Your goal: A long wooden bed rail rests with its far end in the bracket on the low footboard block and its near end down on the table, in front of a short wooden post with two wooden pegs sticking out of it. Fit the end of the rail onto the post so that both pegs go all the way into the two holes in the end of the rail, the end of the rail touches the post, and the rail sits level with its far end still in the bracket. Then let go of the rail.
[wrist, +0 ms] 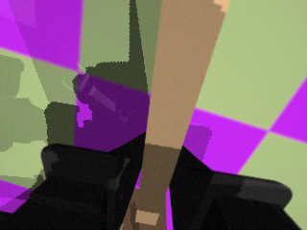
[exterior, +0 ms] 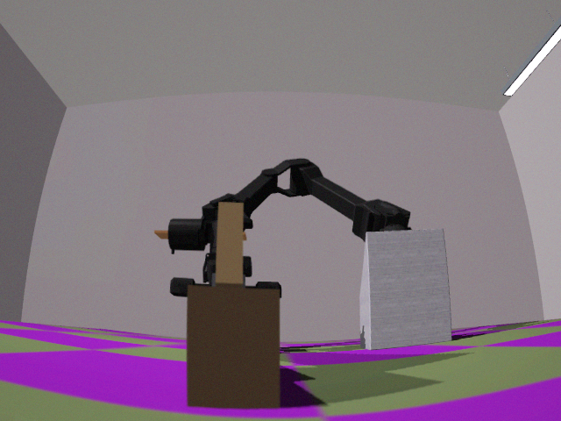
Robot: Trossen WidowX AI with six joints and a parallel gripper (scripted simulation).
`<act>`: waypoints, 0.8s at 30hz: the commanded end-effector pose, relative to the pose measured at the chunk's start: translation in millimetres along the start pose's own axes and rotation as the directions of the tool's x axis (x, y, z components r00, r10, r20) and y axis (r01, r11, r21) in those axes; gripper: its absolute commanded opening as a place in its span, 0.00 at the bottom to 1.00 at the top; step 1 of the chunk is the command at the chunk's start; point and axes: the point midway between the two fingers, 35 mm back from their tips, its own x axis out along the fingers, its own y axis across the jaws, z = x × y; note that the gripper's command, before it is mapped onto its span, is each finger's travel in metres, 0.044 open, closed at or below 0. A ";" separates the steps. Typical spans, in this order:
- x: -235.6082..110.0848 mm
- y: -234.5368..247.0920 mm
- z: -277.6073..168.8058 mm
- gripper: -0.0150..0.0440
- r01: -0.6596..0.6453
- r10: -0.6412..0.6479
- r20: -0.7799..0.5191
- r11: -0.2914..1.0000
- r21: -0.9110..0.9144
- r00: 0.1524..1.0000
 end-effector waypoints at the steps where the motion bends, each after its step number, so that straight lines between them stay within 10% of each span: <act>1: -4.9 -1.8 0.3 0.25 0.006 -0.006 -0.003 1.000 -0.004 1.000; 24: -16.5 -4.5 0.4 0.25 0.007 -0.007 -0.002 1.000 -0.004 1.000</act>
